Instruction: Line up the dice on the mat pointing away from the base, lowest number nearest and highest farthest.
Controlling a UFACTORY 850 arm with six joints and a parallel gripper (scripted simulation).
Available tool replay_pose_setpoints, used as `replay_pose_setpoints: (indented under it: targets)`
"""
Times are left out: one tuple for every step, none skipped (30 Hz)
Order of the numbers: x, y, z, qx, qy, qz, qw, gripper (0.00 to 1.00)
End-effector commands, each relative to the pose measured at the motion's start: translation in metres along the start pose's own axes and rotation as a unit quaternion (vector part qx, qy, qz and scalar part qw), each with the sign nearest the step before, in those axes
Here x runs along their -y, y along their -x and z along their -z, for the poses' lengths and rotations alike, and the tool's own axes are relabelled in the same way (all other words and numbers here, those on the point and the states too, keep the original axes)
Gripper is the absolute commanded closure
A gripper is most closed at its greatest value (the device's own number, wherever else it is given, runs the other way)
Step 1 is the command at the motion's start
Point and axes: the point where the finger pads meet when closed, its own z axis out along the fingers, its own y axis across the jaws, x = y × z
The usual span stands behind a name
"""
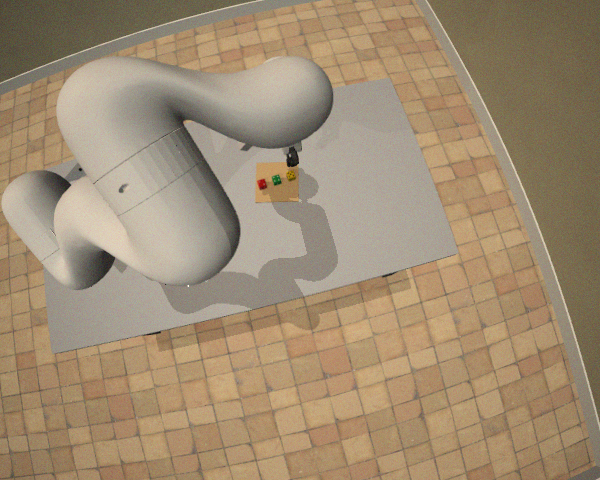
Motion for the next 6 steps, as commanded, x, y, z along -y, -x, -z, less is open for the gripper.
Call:
replay_pose_setpoints:
  targets:
    - [-0.0001, 0.0007, 0.0006, 0.001, 0.000, 0.000, 1.000, 0.00]
    - [-0.0001, 0.0007, 0.0006, 0.001, 0.000, 0.000, 1.000, 0.00]
    - [-0.0001, 0.0007, 0.0006, 0.001, 0.000, 0.000, 1.000, 0.00]
    - [-0.0001, 0.0007, 0.0006, 0.001, 0.000, 0.000, 1.000, 0.00]
    - [-0.0001, 0.0007, 0.0006, 0.001, 0.000, 0.000, 1.000, 0.00]
    - [-0.0001, 0.0007, 0.0006, 0.001, 0.000, 0.000, 1.000, 0.00]
